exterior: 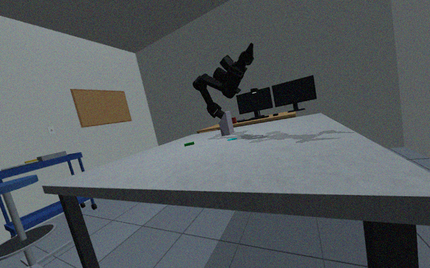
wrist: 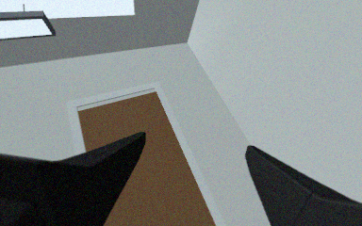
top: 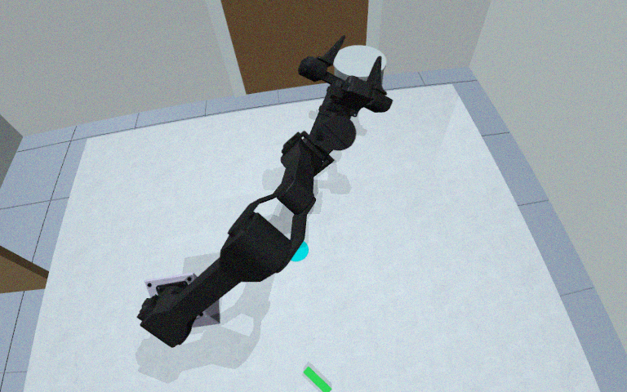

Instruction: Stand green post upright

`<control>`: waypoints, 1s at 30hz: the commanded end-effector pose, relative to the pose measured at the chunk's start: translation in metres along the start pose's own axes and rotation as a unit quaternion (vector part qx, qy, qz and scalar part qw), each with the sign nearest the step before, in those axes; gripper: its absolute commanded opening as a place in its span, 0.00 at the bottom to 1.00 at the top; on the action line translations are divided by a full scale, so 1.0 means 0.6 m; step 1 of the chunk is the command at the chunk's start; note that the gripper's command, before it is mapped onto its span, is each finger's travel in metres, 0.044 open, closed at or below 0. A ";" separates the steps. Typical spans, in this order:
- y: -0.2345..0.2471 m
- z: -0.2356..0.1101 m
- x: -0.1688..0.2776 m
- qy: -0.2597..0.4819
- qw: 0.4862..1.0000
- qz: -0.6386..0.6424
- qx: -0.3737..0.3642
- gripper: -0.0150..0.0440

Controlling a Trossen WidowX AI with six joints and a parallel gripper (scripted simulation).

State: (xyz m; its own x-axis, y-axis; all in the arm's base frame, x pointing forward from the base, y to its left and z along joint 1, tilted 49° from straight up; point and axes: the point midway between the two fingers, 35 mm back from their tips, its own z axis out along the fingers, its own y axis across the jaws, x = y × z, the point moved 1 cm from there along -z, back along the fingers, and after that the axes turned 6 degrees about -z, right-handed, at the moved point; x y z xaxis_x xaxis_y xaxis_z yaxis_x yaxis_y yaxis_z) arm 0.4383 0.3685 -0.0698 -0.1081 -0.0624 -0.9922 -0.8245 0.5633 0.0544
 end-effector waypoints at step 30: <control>-0.306 -0.275 -0.124 0.235 0.827 0.248 0.446 0.65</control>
State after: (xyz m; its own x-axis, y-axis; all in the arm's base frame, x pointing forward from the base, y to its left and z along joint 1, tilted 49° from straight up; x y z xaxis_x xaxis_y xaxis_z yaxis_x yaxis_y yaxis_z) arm 0.5159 0.1683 -0.0041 -0.6590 0.1078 -0.7444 -0.0288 0.9853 0.1682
